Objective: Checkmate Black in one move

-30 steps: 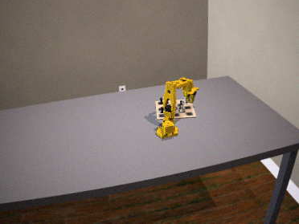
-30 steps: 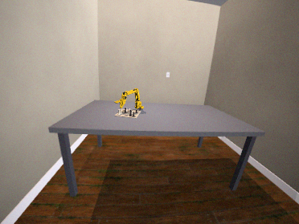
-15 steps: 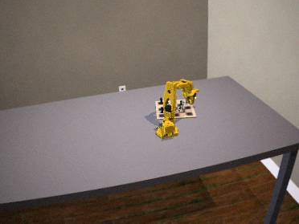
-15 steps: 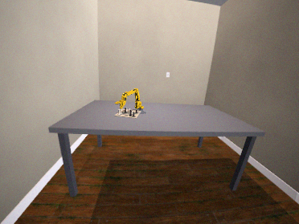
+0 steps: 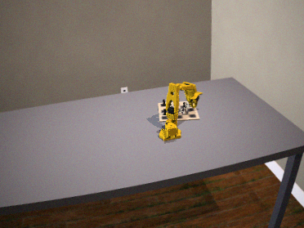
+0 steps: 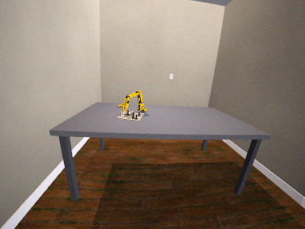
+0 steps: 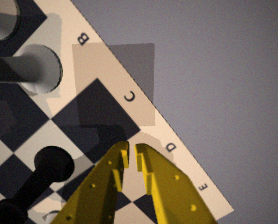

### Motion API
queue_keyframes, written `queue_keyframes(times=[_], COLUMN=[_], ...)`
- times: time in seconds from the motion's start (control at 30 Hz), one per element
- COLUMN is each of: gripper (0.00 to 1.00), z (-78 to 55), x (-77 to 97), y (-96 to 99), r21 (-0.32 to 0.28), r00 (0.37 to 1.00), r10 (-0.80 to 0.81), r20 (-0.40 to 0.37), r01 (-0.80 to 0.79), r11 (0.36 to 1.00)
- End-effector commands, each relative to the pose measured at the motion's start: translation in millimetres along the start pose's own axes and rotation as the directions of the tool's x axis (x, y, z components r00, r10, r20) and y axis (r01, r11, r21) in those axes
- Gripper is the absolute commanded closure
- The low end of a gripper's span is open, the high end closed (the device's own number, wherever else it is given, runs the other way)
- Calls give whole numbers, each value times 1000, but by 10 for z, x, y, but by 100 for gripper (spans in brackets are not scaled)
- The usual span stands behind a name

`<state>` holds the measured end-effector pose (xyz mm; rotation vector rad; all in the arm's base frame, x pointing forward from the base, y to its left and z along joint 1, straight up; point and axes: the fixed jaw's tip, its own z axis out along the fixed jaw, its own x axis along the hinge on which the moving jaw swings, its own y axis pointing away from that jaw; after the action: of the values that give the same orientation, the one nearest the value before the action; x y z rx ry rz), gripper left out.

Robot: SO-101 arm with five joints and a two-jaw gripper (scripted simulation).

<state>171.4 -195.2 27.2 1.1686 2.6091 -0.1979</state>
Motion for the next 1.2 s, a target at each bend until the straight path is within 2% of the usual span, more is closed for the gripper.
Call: queue_keyframes(times=[0.0,0.7,0.87,0.93,1.17], gripper=[100,100,100,100,100], z=[32,20,-78,-78,-346], x=[48,43,15,15,-64], y=[-22,-22,-23,-23,-26], r21=[1,1,1,1,1], r00=[1000,1000,1000,1000,1000], r10=[17,17,17,17,17], r20=[-18,-18,-18,-18,-18], r01=[-17,-17,-17,-17,-17], r11=[1000,1000,1000,1000,1000])
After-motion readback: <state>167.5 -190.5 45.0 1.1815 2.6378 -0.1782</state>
